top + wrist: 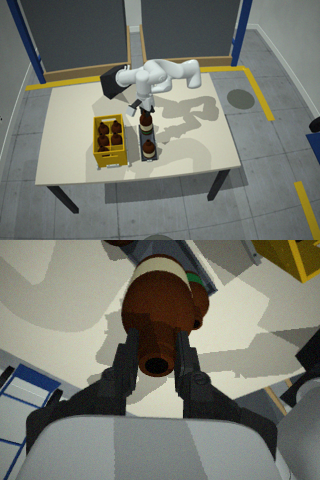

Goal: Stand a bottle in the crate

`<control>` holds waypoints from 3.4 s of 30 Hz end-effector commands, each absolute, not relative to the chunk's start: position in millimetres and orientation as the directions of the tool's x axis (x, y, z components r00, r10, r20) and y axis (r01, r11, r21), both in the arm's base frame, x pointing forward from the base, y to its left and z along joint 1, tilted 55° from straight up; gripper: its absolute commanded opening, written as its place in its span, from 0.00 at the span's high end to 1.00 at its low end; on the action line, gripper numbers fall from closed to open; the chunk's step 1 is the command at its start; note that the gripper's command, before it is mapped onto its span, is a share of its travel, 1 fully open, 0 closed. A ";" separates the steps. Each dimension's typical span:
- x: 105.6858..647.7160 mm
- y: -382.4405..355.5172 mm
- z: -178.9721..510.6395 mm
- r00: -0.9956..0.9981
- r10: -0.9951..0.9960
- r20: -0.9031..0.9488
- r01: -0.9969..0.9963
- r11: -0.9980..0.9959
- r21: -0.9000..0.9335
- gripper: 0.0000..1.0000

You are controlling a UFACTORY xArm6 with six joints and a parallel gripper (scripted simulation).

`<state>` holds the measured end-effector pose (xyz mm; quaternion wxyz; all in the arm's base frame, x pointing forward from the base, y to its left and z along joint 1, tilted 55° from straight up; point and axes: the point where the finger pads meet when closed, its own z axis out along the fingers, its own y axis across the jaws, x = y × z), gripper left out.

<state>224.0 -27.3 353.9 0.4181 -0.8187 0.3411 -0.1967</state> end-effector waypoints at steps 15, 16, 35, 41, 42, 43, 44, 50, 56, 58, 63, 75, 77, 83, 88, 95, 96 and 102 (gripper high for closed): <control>223.0 -28.5 355.2 0.690 -0.723 0.038 -0.394 -0.418 -0.819 1.00; 223.0 -28.5 355.2 0.690 -0.723 0.038 -0.394 -0.418 -0.819 1.00; 216.9 -34.0 360.9 0.690 -0.723 0.038 -0.394 -0.418 -0.819 1.00; 212.5 -37.9 364.9 0.690 -0.723 0.038 -0.394 -0.418 -0.819 1.00; 212.5 -37.9 364.9 0.690 -0.723 0.038 -0.394 -0.418 -0.819 1.00; 212.5 -37.9 364.9 0.690 -0.723 0.038 -0.394 -0.418 -0.819 1.00; 211.9 -38.5 365.5 0.690 -0.723 0.038 -0.394 -0.418 -0.819 1.00; 209.7 -40.5 367.5 0.690 -0.723 0.038 -0.394 -0.418 -0.819 1.00; 209.5 -40.6 367.7 0.690 -0.723 0.038 -0.394 -0.418 -0.819 1.00; 209.5 -40.6 367.7 0.690 -0.723 0.038 -0.394 -0.418 -0.819 1.00; 209.5 -40.6 367.7 0.690 -0.723 0.038 -0.394 -0.418 -0.819 1.00; 209.7 -41.0 367.6 0.690 -0.723 0.038 -0.394 -0.418 -0.819 1.00; 209.7 -41.0 367.6 0.690 -0.723 0.038 -0.394 -0.418 -0.819 1.00; 210.4 -41.9 367.4 0.690 -0.723 0.038 -0.394 -0.418 -0.819 1.00; 211.3 -43.3 367.1 0.690 -0.723 0.038 -0.394 -0.418 -0.819 1.00; 212.8 -45.4 366.6 0.690 -0.723 0.038 -0.394 -0.418 -0.819 1.00; 213.2 -46.0 366.5 0.690 -0.723 0.038 -0.394 -0.418 -0.819 1.00; 215.9 -49.9 365.6 0.690 -0.723 0.038 -0.394 -0.418 -0.819 1.00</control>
